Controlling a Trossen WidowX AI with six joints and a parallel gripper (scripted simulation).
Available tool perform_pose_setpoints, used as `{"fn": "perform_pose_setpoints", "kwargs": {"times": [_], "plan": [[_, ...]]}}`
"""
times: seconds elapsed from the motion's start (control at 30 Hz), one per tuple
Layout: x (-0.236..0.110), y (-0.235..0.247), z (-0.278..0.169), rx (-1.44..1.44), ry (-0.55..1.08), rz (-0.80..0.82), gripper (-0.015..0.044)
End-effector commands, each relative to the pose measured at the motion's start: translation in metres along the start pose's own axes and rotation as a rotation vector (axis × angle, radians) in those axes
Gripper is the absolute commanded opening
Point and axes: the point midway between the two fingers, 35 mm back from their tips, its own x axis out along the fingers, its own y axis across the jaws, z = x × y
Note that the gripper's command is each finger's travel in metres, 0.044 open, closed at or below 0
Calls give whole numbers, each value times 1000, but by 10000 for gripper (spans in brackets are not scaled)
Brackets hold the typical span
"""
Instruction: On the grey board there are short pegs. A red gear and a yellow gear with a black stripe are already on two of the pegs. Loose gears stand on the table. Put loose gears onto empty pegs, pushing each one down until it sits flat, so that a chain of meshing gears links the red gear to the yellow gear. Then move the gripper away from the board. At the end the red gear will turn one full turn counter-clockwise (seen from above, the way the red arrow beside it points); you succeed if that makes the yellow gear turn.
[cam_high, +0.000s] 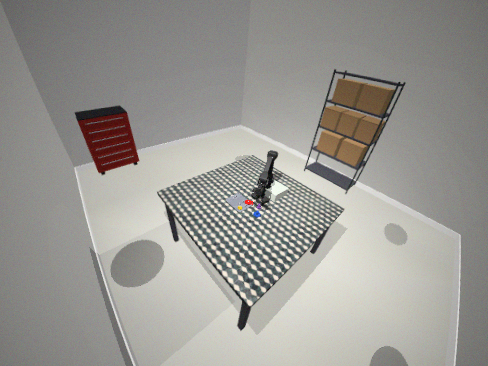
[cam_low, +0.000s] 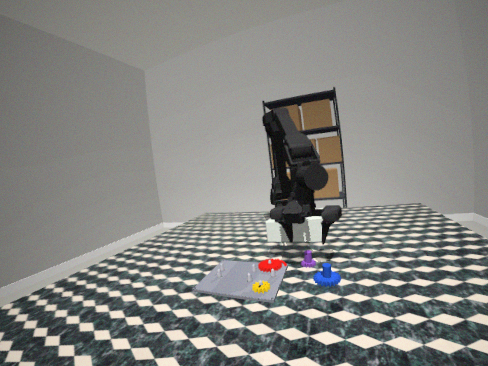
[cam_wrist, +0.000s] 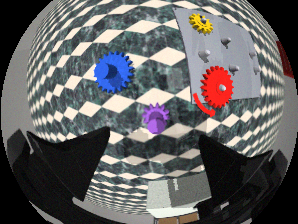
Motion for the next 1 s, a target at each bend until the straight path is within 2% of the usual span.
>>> {"fn": "perform_pose_setpoints", "kwargs": {"times": [0.0,0.97], "plan": [[12,-1,-3,3,15,-9,440],[39,-1,-4,3,16,-9,440]]}}
